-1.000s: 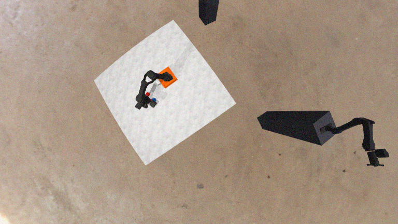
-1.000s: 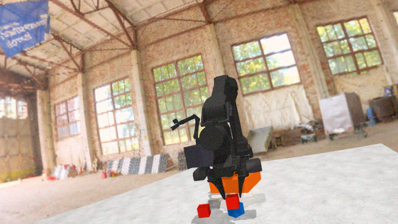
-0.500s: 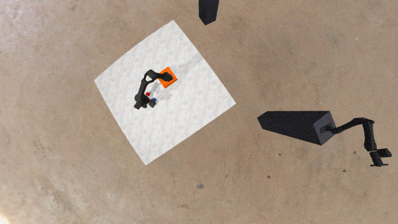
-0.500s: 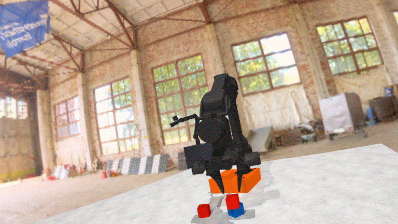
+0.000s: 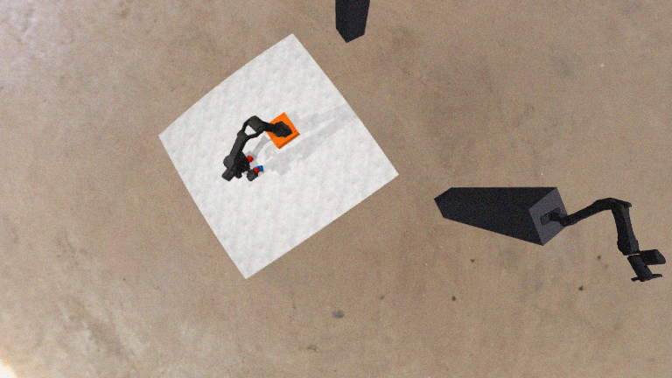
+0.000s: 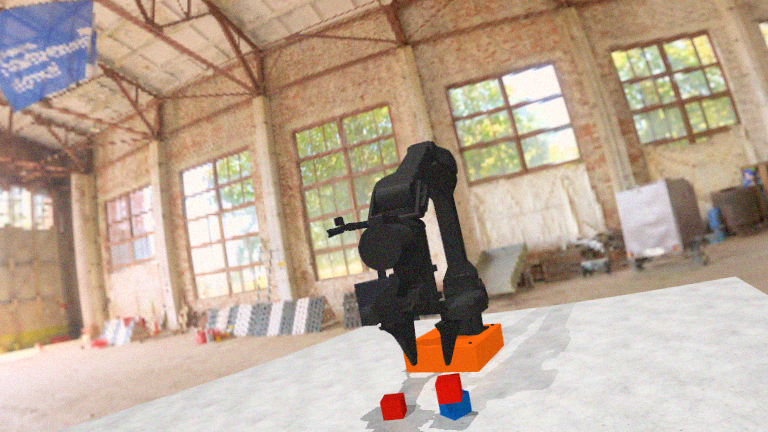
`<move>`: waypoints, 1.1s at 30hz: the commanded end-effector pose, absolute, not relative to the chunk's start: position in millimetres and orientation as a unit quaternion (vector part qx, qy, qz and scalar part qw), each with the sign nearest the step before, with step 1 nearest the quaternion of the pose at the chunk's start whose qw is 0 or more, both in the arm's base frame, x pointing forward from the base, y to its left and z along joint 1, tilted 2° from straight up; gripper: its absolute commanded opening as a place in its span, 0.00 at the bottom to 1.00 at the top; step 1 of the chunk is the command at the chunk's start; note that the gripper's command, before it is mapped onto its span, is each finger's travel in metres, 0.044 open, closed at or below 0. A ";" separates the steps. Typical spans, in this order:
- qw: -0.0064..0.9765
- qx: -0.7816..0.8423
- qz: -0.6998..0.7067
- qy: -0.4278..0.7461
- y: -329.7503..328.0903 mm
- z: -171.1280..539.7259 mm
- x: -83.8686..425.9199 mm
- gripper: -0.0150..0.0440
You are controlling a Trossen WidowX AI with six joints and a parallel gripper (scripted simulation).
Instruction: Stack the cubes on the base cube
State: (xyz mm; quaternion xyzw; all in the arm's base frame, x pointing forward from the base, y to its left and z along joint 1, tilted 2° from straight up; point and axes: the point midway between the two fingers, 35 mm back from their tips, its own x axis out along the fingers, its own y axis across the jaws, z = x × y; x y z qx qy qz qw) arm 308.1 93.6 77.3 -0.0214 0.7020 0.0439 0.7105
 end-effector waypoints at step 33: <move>0.605 0.383 -0.354 0.601 11.1 48.8 316.7 0.70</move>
